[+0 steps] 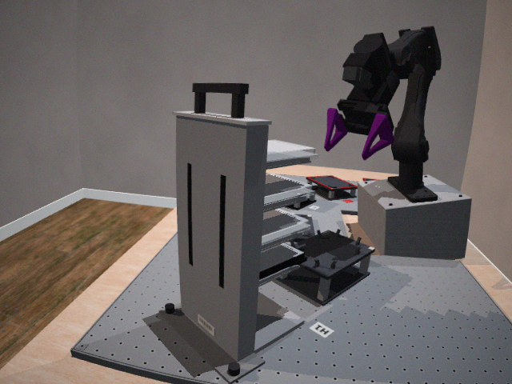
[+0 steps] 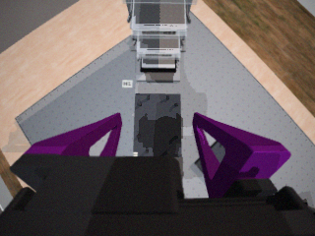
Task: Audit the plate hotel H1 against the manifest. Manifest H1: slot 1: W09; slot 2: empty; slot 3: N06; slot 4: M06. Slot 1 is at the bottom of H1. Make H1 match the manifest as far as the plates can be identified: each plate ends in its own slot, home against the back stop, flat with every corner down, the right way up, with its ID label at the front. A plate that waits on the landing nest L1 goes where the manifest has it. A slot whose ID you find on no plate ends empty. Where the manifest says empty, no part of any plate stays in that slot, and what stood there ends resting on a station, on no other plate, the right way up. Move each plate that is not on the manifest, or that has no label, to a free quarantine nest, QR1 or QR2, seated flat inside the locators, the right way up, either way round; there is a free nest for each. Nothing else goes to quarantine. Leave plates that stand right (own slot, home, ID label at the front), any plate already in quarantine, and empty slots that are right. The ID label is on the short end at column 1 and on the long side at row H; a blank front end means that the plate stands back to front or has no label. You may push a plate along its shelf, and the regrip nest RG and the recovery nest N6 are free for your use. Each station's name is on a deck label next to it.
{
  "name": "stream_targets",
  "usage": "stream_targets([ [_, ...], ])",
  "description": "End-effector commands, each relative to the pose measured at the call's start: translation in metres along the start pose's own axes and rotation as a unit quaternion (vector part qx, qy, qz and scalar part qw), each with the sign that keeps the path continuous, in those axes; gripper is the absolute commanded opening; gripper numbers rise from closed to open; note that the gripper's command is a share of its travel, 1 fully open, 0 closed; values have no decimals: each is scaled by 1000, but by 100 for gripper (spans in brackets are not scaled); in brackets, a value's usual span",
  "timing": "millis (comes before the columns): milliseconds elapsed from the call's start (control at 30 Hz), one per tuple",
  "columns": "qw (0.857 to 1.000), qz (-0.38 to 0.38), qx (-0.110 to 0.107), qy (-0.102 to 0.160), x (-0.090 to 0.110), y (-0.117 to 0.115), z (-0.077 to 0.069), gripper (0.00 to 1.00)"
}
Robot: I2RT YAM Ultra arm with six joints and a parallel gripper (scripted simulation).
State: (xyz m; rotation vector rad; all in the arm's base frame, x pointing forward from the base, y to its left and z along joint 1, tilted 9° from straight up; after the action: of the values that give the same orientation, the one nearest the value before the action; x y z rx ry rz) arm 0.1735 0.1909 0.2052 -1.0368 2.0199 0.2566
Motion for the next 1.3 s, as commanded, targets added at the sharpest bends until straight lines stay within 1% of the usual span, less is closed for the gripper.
stream_targets([
  [0,1000,6,4,-17,-16,-3,-13,100],
  [267,1000,6,4,-17,-34,-5,-32,100],
  [333,1000,6,4,-17,-34,-5,-32,100],
  [500,1000,6,4,-17,-45,-6,-45,100],
  [1267,1000,6,4,-17,-46,-6,-45,100],
])
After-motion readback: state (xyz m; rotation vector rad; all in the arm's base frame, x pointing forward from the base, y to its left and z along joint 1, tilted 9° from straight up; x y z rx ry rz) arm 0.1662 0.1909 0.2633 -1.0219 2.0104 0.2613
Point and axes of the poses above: the point where the finger pads meet when closed, its own z axis out along the fingers, its own y axis across the jaws, x = y × z, the point moved 7 cm from there along -z, back along the fingers, and after that the axes turned 5 degrees about -z, right-handed, at the moved point
